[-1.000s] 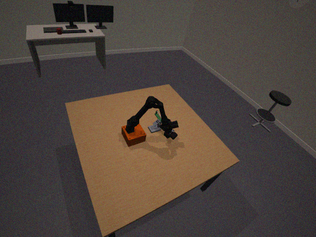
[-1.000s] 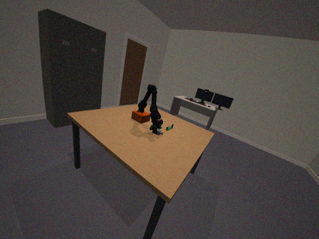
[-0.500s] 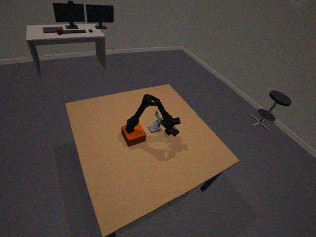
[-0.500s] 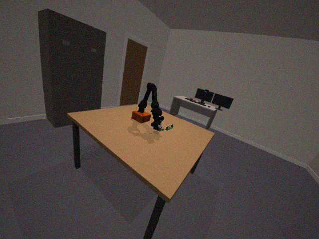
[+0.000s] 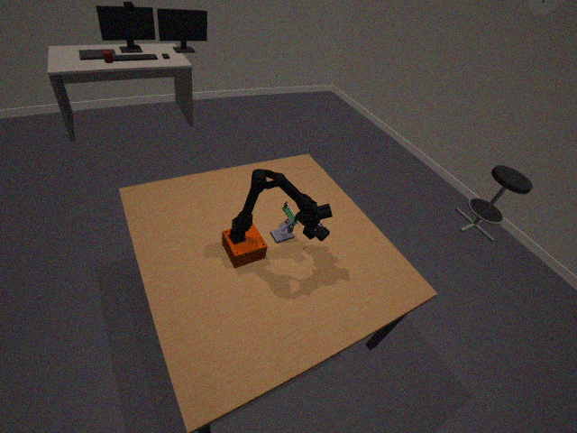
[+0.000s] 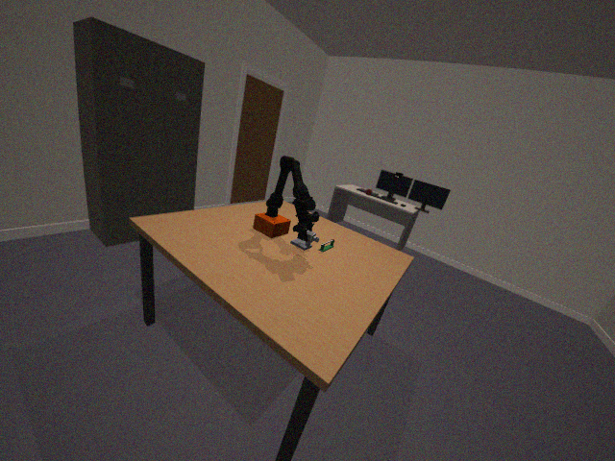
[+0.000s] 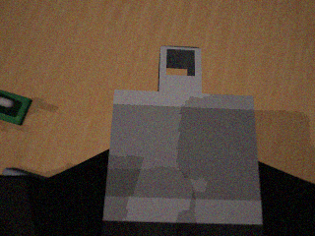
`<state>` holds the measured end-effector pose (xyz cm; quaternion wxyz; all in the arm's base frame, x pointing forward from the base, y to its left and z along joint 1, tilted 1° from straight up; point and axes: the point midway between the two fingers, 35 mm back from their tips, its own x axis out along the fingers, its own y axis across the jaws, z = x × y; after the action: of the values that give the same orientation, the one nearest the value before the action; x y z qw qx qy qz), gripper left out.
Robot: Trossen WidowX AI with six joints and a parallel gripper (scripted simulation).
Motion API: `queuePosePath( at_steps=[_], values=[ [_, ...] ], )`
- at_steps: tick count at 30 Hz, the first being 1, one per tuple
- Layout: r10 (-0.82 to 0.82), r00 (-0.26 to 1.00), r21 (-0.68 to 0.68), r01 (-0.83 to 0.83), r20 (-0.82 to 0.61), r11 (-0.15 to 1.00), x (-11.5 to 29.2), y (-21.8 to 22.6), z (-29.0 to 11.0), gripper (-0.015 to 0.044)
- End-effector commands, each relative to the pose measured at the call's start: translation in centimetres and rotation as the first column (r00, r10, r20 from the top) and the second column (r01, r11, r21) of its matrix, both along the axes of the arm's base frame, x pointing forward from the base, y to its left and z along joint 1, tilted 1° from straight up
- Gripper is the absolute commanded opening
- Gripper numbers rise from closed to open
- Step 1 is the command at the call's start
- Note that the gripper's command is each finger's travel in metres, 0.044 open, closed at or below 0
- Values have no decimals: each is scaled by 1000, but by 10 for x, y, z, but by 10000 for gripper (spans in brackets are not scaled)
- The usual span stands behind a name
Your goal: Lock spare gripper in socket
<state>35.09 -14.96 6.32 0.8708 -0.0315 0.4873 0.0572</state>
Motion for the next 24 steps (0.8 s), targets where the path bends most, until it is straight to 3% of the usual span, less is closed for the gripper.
queuePosePath(
  at_steps=[1,13,24],
  values=[
    [5,1000,-7,-5,16,1000,1,0,11,0],
    [-2,1000,6,2,-3,1000,-2,1,3,0],
    [-55,995,162,68,-79,984,-24,13,-9,0]
  ],
)
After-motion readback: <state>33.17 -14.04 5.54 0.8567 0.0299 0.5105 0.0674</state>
